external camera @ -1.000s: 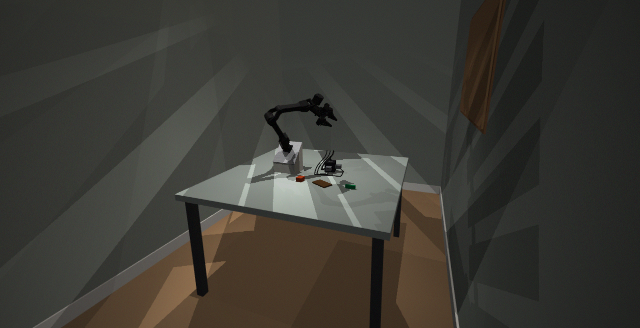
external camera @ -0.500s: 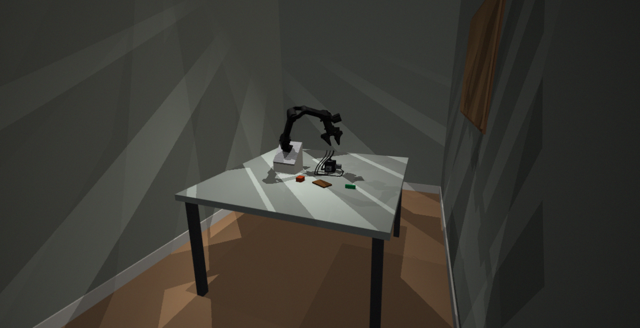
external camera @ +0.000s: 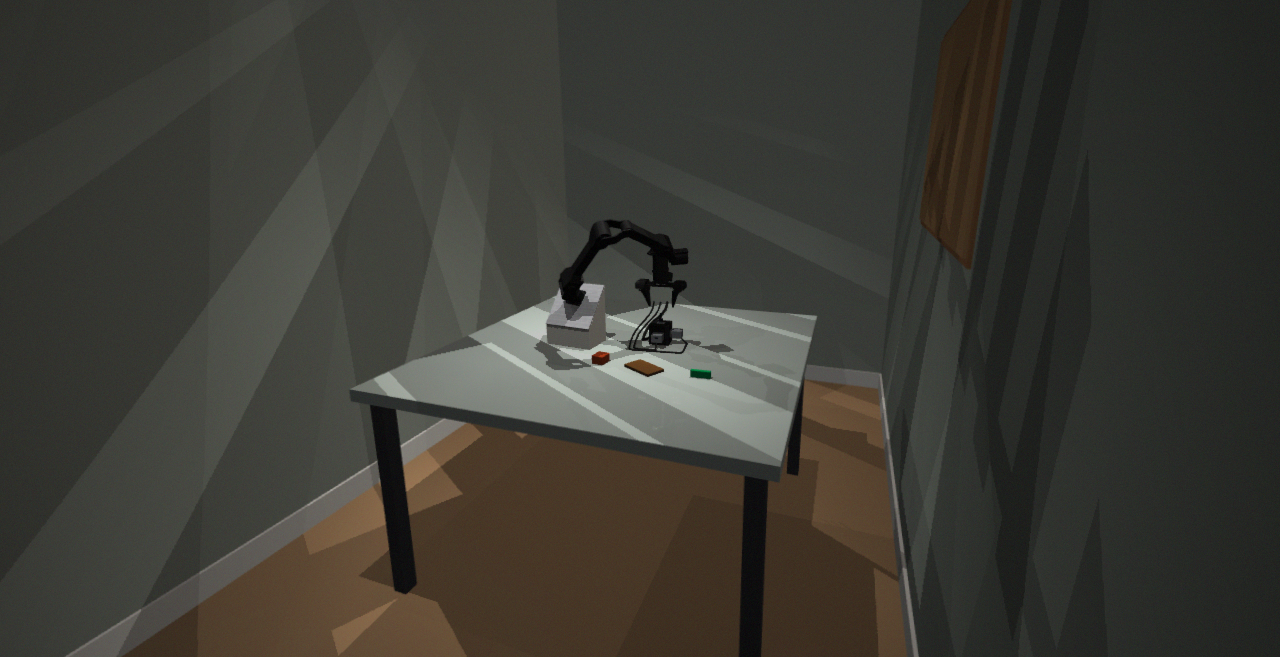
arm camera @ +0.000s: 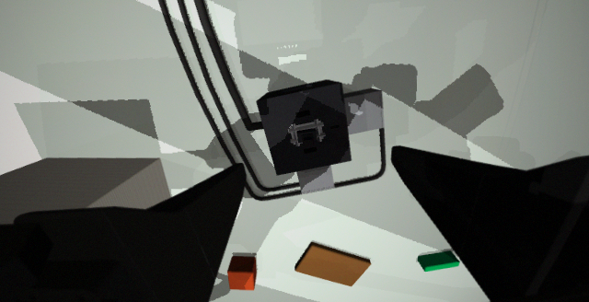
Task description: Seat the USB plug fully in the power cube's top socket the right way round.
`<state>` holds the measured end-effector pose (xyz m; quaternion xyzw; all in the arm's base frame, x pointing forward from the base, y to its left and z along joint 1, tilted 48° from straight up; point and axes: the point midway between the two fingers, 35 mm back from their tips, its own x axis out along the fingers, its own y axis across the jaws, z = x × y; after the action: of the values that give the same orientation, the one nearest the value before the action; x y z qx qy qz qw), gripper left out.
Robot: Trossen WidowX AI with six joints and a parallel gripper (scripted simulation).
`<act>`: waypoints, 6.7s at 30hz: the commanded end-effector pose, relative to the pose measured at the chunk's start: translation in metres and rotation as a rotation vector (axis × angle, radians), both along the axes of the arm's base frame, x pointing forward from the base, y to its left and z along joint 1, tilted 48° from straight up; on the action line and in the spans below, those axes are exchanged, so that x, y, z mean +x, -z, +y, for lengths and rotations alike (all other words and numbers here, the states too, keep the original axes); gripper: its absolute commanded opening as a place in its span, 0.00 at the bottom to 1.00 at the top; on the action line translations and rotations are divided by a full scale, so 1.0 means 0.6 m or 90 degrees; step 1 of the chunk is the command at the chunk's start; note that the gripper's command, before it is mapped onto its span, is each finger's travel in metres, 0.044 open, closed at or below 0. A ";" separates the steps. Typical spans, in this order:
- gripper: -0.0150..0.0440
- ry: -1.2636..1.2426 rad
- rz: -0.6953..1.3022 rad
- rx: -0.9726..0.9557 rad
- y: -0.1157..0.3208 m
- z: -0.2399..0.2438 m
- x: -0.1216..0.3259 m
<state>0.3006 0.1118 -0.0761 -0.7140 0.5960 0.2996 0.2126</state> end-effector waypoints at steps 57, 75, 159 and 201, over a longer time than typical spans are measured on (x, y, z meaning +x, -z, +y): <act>0.38 0.002 0.014 0.000 0.038 -0.037 0.001; 0.25 0.002 0.014 0.000 0.038 -0.037 0.001; 0.25 0.367 -0.379 0.053 0.007 -0.003 -0.003; 0.25 0.842 -0.888 0.126 0.007 -0.003 -0.003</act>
<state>0.2990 0.1102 -0.0802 -0.2581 0.6016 -0.2991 0.6942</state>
